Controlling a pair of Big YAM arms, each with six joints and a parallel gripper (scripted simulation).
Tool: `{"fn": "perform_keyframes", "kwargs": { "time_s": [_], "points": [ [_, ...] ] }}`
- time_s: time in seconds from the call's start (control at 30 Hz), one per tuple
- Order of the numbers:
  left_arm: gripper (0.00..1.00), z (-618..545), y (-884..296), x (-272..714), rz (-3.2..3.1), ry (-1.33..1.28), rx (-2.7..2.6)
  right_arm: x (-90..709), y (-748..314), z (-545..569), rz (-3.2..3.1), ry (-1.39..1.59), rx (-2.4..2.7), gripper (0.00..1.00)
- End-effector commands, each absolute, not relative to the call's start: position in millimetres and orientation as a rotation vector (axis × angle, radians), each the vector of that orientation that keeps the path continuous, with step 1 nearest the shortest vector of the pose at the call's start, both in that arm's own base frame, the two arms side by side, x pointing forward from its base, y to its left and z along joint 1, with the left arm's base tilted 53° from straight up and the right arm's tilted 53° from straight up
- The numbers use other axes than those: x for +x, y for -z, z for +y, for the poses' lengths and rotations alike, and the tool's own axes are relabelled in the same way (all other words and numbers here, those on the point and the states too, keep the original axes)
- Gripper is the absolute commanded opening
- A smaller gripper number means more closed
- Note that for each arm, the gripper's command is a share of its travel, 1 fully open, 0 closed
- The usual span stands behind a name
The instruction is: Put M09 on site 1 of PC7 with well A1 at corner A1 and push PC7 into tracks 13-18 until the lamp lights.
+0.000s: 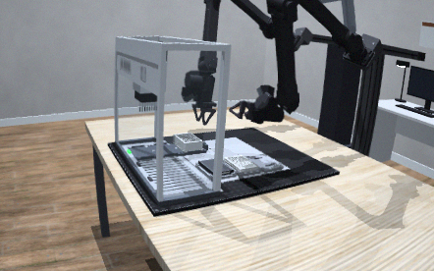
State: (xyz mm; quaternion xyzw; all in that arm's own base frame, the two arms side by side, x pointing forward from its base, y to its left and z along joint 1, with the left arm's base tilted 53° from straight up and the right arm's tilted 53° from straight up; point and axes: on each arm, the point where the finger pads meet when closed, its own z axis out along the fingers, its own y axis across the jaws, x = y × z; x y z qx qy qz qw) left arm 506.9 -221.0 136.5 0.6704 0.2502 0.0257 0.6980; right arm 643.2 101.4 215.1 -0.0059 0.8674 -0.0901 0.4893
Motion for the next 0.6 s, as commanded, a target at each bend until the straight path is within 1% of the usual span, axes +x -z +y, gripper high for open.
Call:
{"fn": "perform_keyframes", "kwargs": {
  "time_s": [0.0,0.57],
  "points": [
    [1.00,-232,-146,483,0.525,-0.038,1.504,652,-194,94,1.983,0.241,-0.072,0.65],
    [1.00,-231,-146,469,0.566,-0.060,1.521,657,-184,89,1.664,0.227,-0.105,0.65]
  ]
}}
